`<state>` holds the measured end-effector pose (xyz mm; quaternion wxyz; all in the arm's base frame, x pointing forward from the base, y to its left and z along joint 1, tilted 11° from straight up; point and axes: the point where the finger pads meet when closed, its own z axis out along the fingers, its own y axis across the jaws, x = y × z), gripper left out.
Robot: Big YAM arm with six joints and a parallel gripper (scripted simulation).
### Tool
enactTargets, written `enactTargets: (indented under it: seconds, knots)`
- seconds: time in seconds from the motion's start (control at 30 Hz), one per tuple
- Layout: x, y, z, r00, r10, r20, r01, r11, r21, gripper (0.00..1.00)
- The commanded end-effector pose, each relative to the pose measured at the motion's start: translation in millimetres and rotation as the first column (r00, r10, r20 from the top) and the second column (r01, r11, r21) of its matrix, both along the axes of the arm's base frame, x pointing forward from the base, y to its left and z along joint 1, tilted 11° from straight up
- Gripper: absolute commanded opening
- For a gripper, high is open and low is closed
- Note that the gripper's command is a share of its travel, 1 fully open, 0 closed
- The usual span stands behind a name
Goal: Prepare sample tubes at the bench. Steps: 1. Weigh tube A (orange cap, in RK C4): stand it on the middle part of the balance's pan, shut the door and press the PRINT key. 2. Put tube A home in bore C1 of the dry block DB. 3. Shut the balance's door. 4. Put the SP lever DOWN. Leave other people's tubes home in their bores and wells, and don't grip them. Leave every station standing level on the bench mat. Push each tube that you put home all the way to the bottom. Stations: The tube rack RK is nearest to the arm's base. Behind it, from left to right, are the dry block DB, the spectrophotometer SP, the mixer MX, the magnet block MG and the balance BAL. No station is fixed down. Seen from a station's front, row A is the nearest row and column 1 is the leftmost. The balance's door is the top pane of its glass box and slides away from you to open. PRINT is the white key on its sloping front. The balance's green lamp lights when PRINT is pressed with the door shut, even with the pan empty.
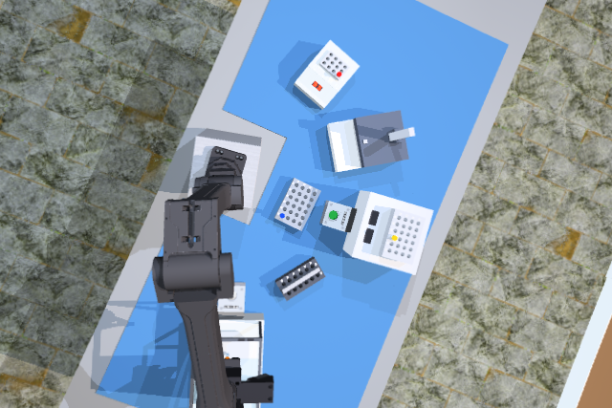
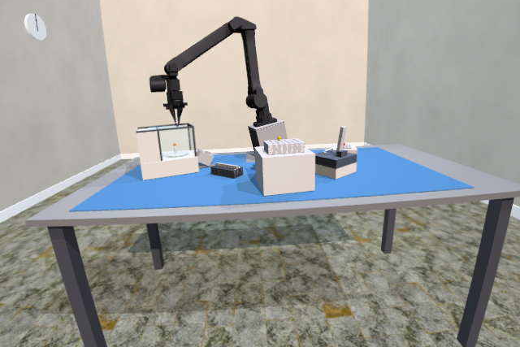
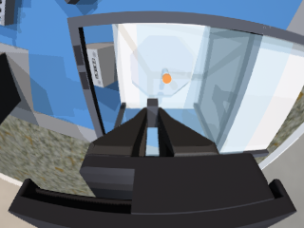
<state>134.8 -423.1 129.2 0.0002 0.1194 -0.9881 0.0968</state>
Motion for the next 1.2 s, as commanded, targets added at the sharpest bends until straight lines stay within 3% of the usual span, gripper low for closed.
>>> enactTargets:
  seconds: [0.0, 1.17]
  knots:
    - [2.1, -22.9, 15.9, 1.000, 0.001, 0.010, -0.001, 1.000, -0.030, 0.06]
    - [9.1, -52.2, 21.6, 1.000, 0.001, 0.011, -0.001, 1.000, -0.029, 0.06]
